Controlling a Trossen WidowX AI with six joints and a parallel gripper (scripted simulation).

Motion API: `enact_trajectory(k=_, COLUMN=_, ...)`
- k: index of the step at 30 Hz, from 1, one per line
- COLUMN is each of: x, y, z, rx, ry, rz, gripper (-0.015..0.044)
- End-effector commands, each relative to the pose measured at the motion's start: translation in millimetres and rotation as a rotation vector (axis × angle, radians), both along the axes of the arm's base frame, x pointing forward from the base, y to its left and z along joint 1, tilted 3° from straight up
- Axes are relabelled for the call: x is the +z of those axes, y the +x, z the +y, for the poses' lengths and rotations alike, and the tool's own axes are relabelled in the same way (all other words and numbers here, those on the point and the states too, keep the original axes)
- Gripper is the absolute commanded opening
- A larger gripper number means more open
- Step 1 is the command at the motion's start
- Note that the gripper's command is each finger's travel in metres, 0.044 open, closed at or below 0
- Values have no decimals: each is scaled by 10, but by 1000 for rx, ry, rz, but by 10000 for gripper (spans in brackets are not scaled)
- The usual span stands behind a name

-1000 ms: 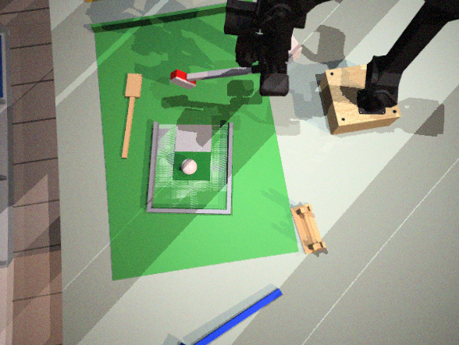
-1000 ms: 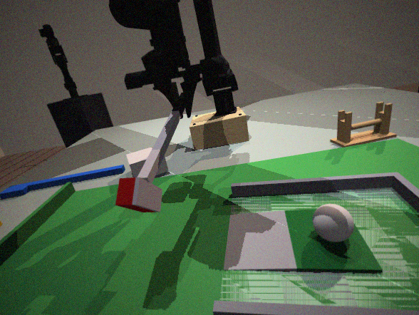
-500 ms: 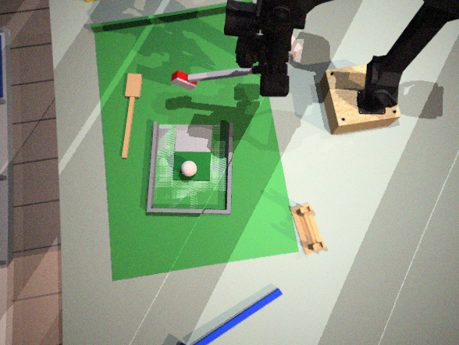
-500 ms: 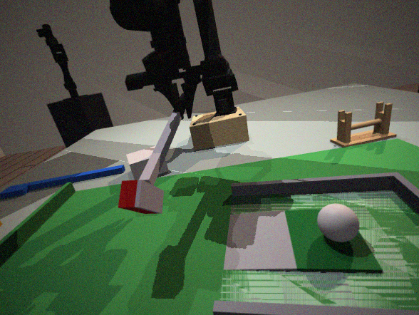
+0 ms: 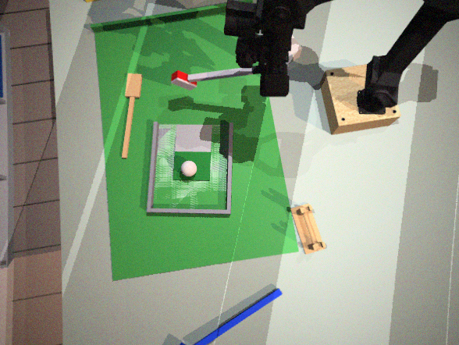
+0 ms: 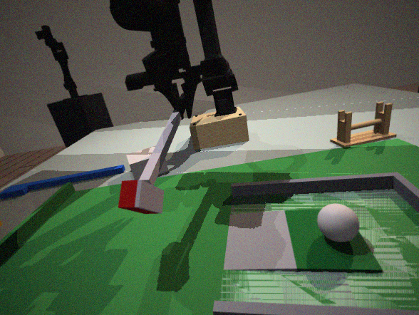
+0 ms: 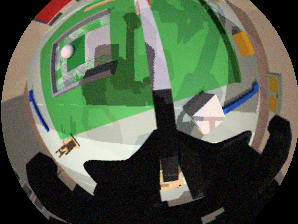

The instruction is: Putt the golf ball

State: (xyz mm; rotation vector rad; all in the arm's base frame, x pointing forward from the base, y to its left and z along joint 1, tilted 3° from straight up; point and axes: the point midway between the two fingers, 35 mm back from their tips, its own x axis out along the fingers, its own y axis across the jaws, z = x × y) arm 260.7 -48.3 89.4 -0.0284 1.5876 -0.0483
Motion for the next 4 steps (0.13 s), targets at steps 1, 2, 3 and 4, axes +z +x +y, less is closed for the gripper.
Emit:
enact_trajectory(k=1, x=-2, y=8, z=-2, rx=0, ry=0, rz=-3, gripper=0)
enact_trajectory(k=2, x=-2, y=8, z=-2, rx=0, ry=0, rz=-3, gripper=0)
enact_trajectory(k=3, x=-2, y=8, z=-2, rx=0, ry=0, rz=-3, gripper=0)
enact_trajectory(k=4, x=-2, y=8, z=-2, rx=0, ry=0, rz=-3, gripper=0)
